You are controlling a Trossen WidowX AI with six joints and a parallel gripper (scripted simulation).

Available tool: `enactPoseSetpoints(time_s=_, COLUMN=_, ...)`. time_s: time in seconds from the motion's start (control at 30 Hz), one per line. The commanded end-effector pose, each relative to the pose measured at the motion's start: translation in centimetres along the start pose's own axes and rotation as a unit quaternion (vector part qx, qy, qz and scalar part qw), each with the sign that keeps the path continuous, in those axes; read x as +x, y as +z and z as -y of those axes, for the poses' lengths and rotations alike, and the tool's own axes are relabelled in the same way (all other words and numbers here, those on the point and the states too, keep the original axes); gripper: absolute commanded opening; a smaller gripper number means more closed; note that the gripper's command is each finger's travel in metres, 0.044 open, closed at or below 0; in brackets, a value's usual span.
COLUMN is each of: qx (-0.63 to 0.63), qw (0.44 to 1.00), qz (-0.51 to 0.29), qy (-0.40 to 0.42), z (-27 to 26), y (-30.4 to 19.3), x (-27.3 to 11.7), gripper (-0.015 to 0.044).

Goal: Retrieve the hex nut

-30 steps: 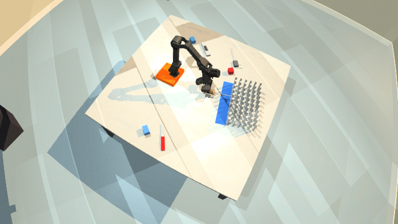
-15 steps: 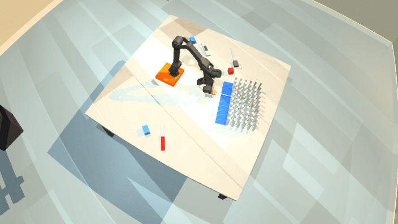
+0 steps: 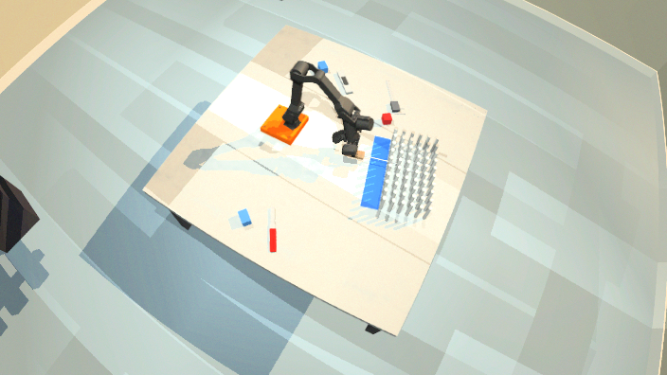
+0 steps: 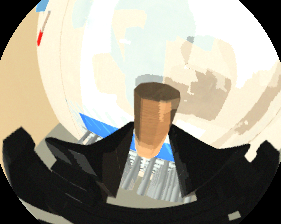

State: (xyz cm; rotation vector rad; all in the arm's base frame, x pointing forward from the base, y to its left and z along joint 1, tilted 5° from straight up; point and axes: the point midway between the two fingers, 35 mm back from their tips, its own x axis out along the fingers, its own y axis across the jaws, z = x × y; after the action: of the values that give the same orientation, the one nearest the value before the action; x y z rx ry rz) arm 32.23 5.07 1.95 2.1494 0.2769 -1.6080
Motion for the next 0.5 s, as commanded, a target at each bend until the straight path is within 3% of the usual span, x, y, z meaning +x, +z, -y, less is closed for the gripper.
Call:
enactPoseSetpoints(time_s=0.0, qx=0.003, qw=1.000, qz=-0.003, qy=0.003, z=-0.16, y=-0.62, x=-0.01, gripper=0.0000)
enactPoseSetpoints(time_s=0.47, qx=0.003, qw=1.000, qz=-0.003, qy=0.003, z=-0.17, y=-1.46, x=0.21, gripper=0.0000)
